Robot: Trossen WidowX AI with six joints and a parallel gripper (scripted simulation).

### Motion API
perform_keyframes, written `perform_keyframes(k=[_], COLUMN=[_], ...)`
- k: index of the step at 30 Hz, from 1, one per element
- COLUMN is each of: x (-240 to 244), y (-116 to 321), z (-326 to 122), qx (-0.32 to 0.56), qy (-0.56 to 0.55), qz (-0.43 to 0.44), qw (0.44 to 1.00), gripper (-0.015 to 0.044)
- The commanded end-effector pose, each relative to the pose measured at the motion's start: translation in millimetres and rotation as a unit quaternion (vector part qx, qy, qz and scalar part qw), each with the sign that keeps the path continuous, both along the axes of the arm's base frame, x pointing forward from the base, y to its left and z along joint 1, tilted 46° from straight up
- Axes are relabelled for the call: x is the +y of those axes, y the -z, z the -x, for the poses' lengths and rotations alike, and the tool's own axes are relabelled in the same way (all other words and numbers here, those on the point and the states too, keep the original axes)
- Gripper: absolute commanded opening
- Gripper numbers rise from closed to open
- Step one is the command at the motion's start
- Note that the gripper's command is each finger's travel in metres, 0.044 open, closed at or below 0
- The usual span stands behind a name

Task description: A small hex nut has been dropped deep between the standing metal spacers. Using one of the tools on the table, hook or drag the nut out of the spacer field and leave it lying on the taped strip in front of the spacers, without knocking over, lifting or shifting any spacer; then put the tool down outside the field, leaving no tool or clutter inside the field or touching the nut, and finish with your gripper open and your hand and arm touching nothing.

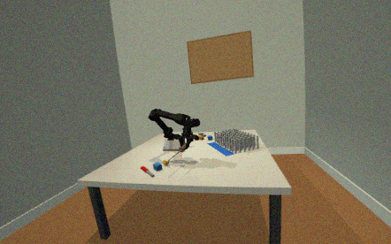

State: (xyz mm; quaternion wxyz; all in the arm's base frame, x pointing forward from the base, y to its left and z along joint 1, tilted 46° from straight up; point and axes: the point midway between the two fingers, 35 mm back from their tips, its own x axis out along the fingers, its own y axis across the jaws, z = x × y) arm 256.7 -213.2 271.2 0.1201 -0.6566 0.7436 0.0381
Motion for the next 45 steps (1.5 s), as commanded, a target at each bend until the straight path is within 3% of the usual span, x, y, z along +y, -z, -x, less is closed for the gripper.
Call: perform_keyframes(k=[1, 45], x=[-2, -18], y=[3, 20], z=[0, -3], qx=[0.003, 0.001], qy=[-0.001, -0.001], qz=[-0.002, -0.007], qw=[1.0, 1.0], gripper=[0.0, 0.0])
